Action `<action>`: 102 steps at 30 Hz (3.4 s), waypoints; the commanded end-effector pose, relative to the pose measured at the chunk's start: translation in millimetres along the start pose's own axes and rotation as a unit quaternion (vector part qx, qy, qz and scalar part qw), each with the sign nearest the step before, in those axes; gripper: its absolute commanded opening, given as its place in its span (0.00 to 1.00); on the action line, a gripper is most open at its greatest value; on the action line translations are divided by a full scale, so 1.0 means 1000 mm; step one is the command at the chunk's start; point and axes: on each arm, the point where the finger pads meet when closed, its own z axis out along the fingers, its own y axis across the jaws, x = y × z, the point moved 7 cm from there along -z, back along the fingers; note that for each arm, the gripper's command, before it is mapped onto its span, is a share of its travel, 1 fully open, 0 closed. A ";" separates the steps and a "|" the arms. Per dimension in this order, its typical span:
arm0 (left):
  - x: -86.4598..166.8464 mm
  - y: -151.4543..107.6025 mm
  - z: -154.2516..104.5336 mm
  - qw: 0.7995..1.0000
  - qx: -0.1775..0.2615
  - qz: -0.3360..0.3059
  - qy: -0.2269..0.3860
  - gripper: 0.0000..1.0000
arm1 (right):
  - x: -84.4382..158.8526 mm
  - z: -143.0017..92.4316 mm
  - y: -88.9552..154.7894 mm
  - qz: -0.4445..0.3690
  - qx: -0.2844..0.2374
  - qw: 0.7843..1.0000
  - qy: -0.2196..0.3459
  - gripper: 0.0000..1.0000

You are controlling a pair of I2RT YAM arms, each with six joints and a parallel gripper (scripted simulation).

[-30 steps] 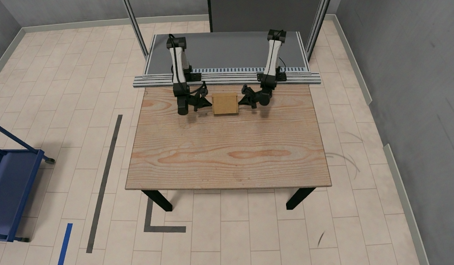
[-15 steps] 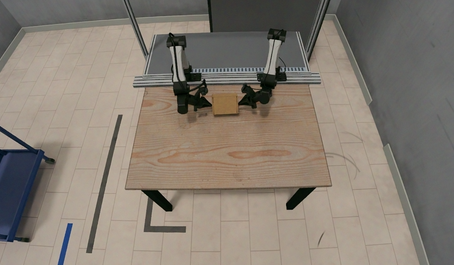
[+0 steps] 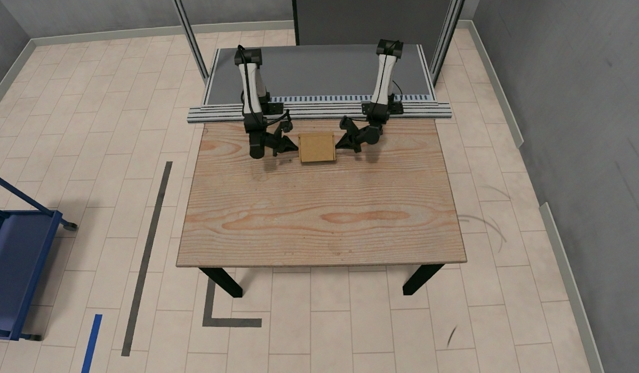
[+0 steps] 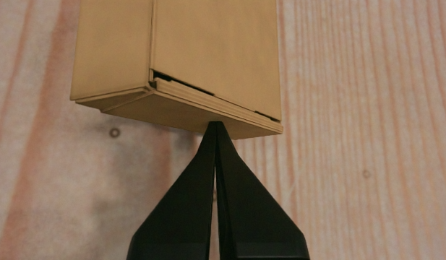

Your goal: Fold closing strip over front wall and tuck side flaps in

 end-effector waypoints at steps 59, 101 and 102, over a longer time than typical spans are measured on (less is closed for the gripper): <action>-0.007 -0.005 0.004 0.987 -0.068 0.145 -0.015 0.01 | -0.007 0.005 0.004 -0.136 0.070 0.988 -0.013 0.01; -0.006 -0.006 0.005 0.974 -0.101 0.201 -0.017 0.01 | -0.004 0.006 0.005 -0.193 0.102 0.976 -0.013 0.01; -0.006 -0.006 0.005 0.974 -0.102 0.202 -0.017 0.01 | -0.004 0.006 0.005 -0.193 0.102 0.976 -0.013 0.01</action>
